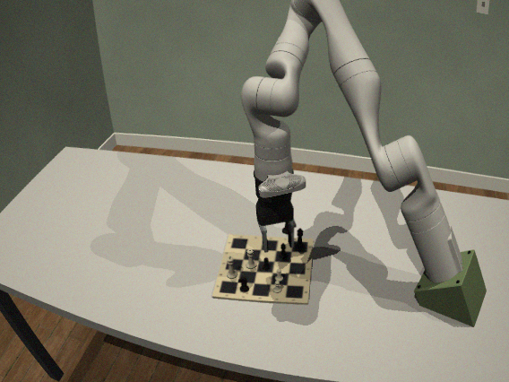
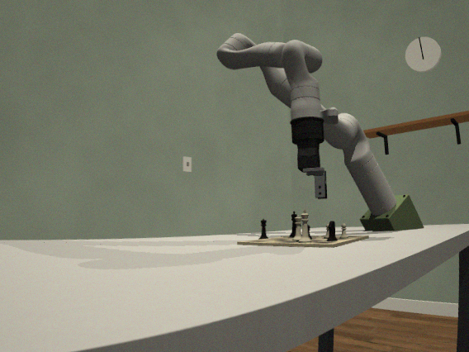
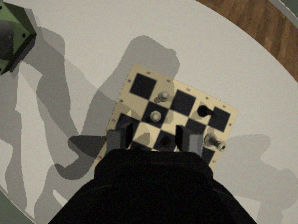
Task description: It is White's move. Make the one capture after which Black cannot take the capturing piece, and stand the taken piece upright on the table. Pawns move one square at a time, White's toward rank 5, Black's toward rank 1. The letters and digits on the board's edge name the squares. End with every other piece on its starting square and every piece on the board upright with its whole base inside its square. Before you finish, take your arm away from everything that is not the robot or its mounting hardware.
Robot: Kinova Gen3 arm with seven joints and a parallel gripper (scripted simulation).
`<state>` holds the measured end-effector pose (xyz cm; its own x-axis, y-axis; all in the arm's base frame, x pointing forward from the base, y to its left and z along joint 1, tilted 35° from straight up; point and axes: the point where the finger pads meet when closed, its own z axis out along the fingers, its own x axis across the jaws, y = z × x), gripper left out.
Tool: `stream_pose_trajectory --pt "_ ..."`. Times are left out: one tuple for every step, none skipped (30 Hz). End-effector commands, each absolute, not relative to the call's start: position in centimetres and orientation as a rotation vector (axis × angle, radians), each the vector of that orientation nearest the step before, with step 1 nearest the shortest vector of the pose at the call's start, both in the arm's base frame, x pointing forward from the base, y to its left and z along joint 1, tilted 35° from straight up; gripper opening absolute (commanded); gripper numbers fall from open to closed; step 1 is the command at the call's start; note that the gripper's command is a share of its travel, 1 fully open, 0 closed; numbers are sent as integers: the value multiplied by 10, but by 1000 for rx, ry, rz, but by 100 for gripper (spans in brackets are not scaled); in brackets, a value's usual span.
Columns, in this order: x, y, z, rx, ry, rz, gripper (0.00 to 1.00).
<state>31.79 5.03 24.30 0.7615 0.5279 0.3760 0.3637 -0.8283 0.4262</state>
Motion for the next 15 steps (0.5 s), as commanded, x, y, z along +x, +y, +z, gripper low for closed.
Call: stream_pose_trajectory --pt "314 60 239 2585 776 688 100" --pt "314 61 239 2582 781 687 100" --pt "314 61 239 2581 783 687 100" --pt "314 61 239 2581 783 687 100" --pt "314 61 239 2581 783 688 68" --pt "314 61 239 2581 783 688 68" --pt "314 61 239 2581 783 688 68" --pt "314 61 239 2581 783 688 68" --pt "314 61 239 2581 783 688 68" --pt "314 61 239 2581 783 688 68" --pt "314 61 239 2581 783 688 68" --pt "314 61 239 2581 783 688 68" --pt "314 61 239 2581 783 688 68" --pt "314 61 239 2581 783 688 68" --pt "314 61 239 2581 783 688 68"
